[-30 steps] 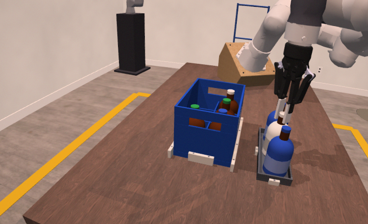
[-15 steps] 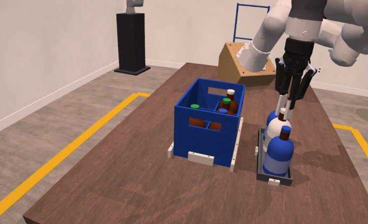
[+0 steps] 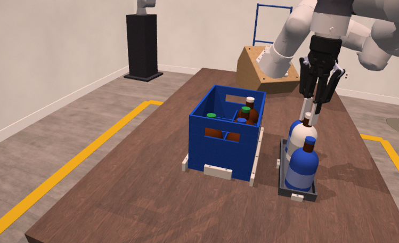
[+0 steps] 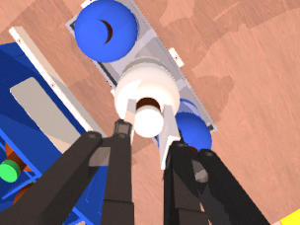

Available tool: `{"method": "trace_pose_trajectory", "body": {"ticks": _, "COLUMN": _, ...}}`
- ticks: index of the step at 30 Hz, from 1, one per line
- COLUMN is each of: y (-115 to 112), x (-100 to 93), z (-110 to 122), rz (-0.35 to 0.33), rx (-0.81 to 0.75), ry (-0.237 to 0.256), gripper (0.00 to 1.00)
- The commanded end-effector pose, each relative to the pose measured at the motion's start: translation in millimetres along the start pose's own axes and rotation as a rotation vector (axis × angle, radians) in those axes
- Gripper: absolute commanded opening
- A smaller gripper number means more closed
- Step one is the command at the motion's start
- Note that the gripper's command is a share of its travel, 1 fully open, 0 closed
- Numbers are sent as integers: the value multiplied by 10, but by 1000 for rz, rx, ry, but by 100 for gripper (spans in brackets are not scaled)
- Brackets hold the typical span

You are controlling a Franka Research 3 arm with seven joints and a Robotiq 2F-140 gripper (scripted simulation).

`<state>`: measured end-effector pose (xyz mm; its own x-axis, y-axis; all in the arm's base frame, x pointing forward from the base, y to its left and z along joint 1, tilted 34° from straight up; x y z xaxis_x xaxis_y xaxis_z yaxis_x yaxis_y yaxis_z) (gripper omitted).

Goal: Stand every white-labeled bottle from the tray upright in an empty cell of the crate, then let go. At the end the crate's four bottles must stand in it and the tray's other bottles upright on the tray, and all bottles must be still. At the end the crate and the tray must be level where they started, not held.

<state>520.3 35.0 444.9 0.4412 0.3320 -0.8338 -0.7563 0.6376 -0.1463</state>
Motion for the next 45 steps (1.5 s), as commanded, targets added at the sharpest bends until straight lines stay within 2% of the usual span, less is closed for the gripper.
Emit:
{"method": "trace_pose_trajectory", "body": {"ticks": 1, "y": -7, "x": -62, "z": -3, "rz": -2, "rx": -3, "ry": -1, "gripper": 0}}
{"method": "trace_pose_trajectory", "body": {"ticks": 45, "y": -8, "x": -103, "z": -3, "rz": -2, "rx": -3, "ry": -1, "gripper": 0}}
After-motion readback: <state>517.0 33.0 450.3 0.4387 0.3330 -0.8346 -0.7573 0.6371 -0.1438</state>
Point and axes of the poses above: the point where the finger pads meet when closed, its own x axis out along the fingers, its own z axis across the jaws, y = z × x, the point moved 7 cm from there along -x, back along the fingers, and after that the axes turned 6 degrees about -x, right-handed, at the moved point
